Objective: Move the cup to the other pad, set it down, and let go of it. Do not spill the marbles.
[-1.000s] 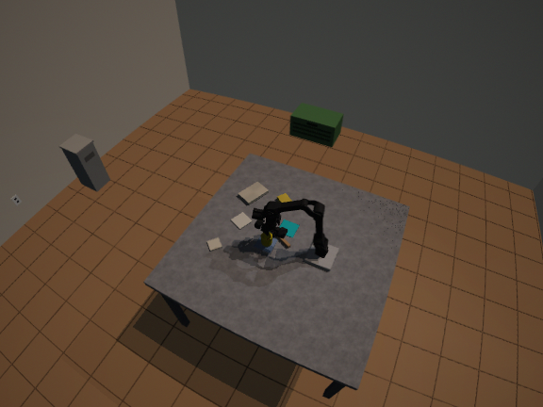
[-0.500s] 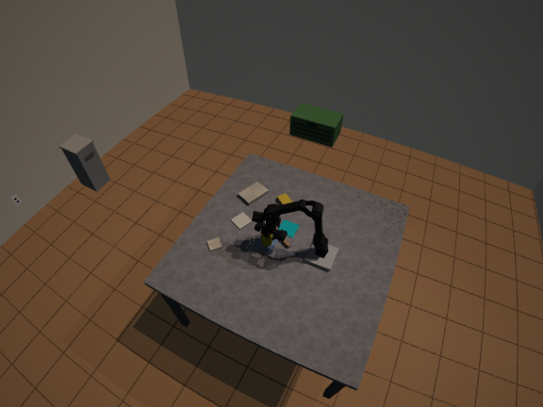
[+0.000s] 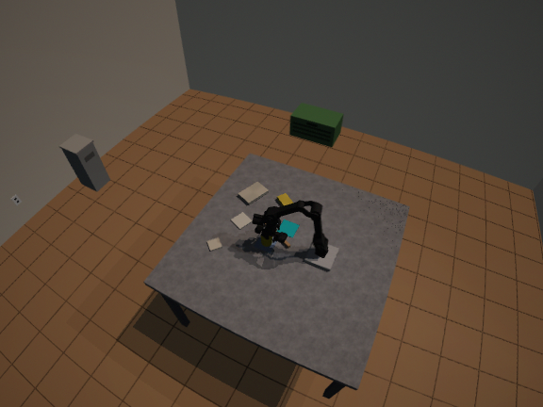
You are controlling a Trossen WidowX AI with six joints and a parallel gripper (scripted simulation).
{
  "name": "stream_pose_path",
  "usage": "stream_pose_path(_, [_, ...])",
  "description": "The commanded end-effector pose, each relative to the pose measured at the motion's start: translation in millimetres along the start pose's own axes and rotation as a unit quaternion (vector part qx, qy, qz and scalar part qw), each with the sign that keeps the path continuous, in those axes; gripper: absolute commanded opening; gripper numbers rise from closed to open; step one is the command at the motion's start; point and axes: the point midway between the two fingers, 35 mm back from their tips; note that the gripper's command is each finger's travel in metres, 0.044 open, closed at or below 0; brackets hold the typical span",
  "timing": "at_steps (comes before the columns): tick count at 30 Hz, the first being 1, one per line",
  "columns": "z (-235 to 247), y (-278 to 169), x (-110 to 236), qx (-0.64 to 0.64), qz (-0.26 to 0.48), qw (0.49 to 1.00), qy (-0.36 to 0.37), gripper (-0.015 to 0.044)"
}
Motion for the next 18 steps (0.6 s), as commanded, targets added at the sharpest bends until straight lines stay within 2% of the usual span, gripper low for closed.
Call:
stream_pose_path(1, [-1.7, 0.5, -3.4, -0.002, -0.002, 1.000, -0.003, 0.0167])
stream_pose_path(18, [-0.4, 0.0, -1.4, 0.000, 0.000, 1.000, -0.001, 0.0067])
Point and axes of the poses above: the point midway between the two fingers, 35 mm back from their tips, its own x axis back along the fingers, its own z axis across the jaws, y = z × x, and after that the axes turned 11 degrees about x, right-handed
